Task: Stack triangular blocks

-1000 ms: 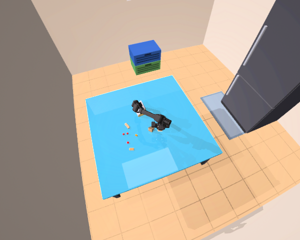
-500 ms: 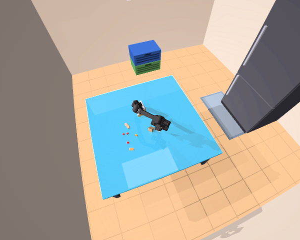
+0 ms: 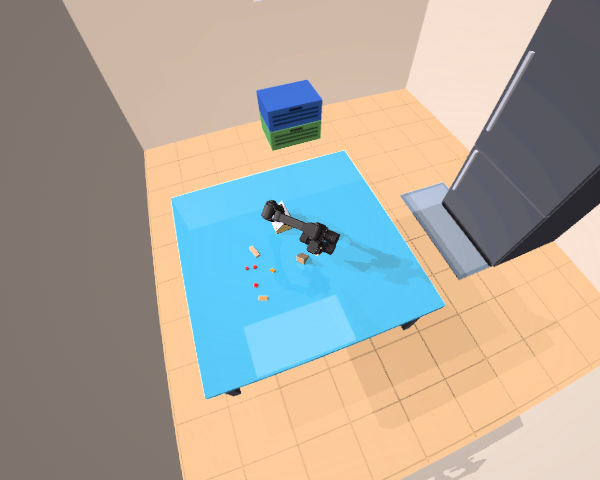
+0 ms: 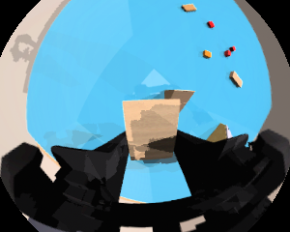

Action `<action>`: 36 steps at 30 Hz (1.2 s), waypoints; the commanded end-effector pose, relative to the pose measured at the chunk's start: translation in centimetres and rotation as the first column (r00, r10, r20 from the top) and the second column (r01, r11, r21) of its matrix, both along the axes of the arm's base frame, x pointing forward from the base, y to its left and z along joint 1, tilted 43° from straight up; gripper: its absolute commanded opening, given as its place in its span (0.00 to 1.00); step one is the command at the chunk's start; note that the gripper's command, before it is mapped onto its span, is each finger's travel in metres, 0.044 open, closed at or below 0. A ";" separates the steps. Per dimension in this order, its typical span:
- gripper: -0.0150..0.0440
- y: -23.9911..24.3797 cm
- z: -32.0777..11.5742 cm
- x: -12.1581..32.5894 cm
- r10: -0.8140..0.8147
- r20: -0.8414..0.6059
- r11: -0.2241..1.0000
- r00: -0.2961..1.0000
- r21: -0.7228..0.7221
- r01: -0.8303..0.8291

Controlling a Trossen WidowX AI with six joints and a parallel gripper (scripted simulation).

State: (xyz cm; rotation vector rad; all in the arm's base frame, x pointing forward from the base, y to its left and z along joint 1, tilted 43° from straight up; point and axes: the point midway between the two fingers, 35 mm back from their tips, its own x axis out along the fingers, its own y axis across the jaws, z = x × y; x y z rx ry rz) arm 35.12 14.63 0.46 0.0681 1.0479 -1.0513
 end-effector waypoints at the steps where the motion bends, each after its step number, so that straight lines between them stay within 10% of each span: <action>1: 0.25 0.5 1.0 -1.7 -0.001 0.006 1.000 1.000 0.010 0.001; 18: 0.25 0.6 3.4 -9.1 -0.003 0.001 1.000 1.000 0.004 0.003; 36: 0.25 -5.0 0.3 -6.4 -0.003 0.004 1.000 1.000 0.003 0.003</action>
